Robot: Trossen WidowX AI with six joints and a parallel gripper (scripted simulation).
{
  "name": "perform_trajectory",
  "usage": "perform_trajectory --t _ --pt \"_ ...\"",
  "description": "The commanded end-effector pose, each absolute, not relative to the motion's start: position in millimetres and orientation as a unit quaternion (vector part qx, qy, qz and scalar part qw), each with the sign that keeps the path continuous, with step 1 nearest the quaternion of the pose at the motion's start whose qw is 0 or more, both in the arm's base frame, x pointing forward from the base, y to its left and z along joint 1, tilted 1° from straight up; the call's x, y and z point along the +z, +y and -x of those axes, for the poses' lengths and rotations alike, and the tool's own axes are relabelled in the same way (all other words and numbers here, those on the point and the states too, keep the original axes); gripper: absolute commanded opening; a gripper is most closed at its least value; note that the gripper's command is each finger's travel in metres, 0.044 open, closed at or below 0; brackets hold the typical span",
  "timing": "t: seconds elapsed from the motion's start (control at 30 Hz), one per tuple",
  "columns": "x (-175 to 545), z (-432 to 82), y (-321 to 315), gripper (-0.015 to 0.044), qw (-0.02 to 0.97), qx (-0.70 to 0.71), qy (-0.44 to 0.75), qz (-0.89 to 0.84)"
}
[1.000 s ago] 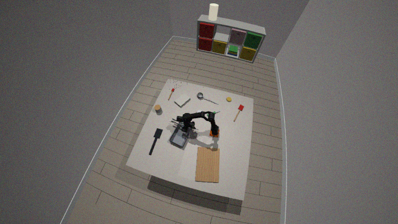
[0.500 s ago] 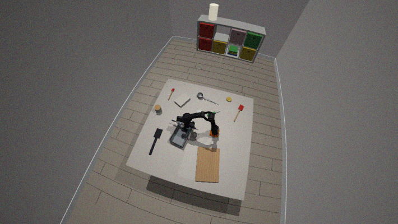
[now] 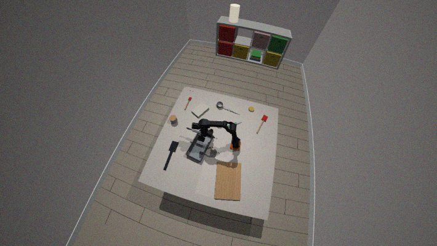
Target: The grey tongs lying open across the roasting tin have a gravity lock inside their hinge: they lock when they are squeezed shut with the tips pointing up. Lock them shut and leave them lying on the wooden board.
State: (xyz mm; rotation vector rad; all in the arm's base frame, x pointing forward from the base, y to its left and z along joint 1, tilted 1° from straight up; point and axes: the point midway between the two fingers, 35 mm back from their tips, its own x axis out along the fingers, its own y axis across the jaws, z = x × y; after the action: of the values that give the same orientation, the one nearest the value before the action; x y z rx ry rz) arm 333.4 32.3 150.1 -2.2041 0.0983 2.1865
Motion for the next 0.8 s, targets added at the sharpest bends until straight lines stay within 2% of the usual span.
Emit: perform_trajectory --t 0.0,0.43,0.77 --pt "188.7 -327.4 32.9 -0.0150 0.018 0.700 0.027 0.713" --pt "185.5 -326.5 34.6 -0.0150 0.015 0.702 0.028 0.711" --pt "185.8 -321.2 84.9 -0.0150 -0.040 0.701 -0.030 0.711"
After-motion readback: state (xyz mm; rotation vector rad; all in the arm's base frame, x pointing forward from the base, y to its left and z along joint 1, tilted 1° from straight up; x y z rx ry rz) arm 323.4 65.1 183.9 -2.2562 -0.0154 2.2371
